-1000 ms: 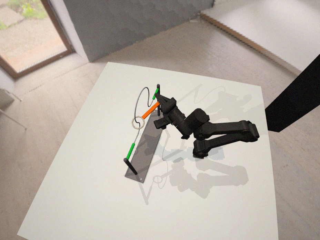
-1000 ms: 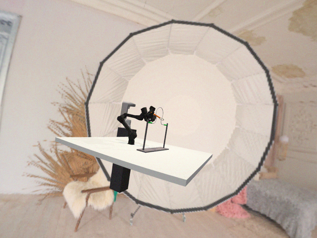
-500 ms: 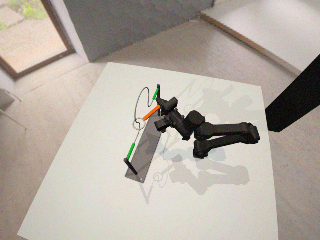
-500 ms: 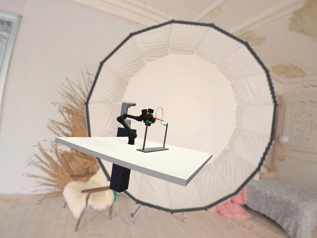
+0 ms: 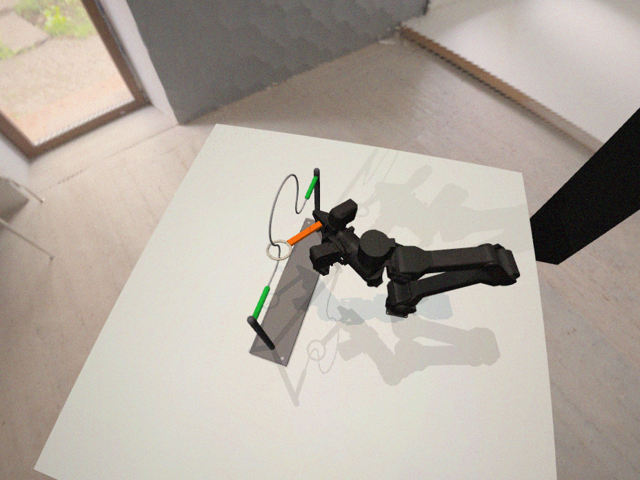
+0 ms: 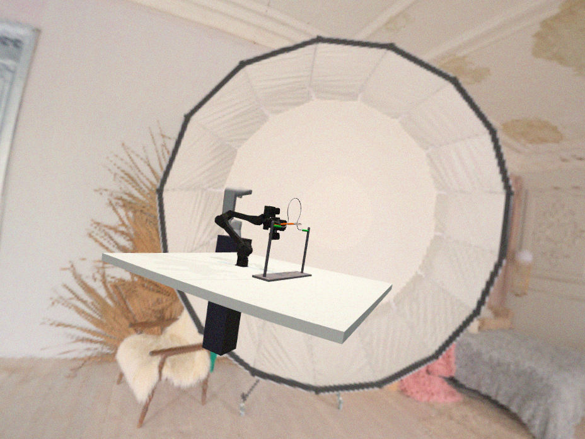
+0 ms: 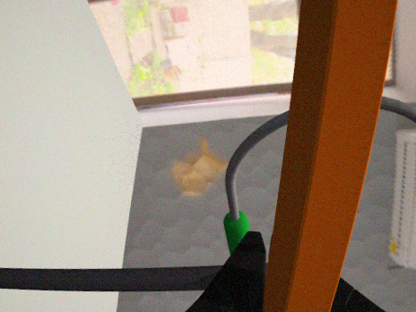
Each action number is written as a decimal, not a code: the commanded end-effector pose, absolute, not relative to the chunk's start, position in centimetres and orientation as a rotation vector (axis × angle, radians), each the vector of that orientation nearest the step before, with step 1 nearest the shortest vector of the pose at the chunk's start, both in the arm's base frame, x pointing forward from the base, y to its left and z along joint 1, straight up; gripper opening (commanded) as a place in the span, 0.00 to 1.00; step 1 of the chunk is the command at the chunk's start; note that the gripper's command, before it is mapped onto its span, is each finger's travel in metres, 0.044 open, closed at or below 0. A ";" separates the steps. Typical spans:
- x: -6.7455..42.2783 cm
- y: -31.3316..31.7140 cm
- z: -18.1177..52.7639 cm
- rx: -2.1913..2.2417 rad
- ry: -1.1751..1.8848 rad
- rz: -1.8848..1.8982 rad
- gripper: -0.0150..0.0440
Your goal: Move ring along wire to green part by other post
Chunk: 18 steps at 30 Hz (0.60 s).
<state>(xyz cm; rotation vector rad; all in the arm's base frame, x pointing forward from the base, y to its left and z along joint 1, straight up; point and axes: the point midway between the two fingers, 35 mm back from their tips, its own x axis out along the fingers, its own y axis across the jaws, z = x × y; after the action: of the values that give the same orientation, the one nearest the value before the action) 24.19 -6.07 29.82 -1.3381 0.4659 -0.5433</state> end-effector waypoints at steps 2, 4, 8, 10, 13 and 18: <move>24.2 -5.7 28.0 -1.224 0.482 -0.521 0.00; 24.4 -5.6 27.3 -1.180 0.470 -0.502 0.00; 25.0 -5.3 25.8 -1.090 0.432 -0.452 0.00; 25.2 -5.0 25.1 -1.042 0.427 -0.436 0.00; 25.3 -4.5 24.1 -0.968 0.428 -0.418 0.00; 25.5 -3.4 22.6 -0.859 0.433 -0.395 0.00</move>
<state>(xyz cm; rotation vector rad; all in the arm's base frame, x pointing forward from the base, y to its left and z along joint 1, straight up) 25.33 -4.00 23.63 -0.9116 0.4235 -0.4111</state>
